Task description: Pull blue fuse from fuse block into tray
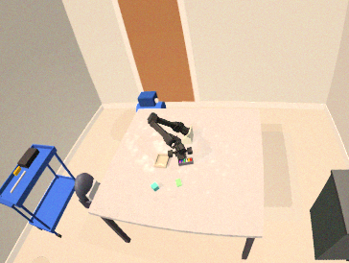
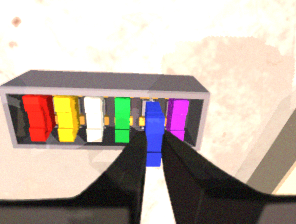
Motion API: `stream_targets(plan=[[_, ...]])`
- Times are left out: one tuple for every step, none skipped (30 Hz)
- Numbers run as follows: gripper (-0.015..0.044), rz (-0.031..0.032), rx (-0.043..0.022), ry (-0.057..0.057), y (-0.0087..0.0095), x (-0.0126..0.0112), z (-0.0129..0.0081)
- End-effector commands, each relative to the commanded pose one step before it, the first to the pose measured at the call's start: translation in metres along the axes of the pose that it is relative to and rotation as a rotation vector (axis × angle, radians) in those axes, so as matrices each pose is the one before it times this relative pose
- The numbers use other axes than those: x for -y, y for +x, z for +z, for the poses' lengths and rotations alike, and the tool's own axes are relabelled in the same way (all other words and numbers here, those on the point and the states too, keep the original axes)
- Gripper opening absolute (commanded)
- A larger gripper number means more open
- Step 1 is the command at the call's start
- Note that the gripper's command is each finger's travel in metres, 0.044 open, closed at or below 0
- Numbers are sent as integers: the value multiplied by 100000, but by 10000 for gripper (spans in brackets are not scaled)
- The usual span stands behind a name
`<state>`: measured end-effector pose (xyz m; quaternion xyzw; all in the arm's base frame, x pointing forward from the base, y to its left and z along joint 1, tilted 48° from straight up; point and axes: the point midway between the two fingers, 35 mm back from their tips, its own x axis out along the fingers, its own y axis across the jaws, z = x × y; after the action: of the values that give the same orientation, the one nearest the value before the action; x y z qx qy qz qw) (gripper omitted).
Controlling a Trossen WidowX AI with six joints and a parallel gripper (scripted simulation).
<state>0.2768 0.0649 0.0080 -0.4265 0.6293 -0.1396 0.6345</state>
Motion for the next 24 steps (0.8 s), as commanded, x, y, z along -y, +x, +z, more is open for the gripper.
stream_targets(plan=[[0, 348, 18, 492, -301, -14, 19], [0, -4, -1, -7, -50, 0, -2], [0, -4, -1, -6, -50, 0, -2], [0, -4, -1, -6, -50, 0, -2], [0, -4, -1, -6, -50, 0, -2], [0, -5, -1, -6, -50, 0, -2], [0, -5, -1, -6, -50, 0, -2], [0, -5, -1, -6, -50, 0, -2], [0, -5, -1, -6, -50, 0, -2], [0, -5, -1, -6, -50, 0, -2], [0, -5, -1, -6, -50, 0, -3], [0, -5, -1, -6, -50, 0, -3], [0, -5, -1, -6, -50, 0, -3], [0, -6, -1, -6, -50, 0, -3], [0, -5, -1, -6, -46, 0, -3], [0, -5, -1, -6, -46, 0, -3], [0, -6, -1, -6, -46, 0, -3], [0, -6, -1, -6, -46, 0, -3], [0, -6, -1, -6, -46, 0, -3], [0, -6, -1, -6, -46, 0, -3], [0, -6, -2, -6, -46, 0, -3], [0, -6, -2, -6, -46, 0, -3], [0, 2, 1, -1, -27, -1, 1], [0, 7, 2, -2, -80, -2, 3]])
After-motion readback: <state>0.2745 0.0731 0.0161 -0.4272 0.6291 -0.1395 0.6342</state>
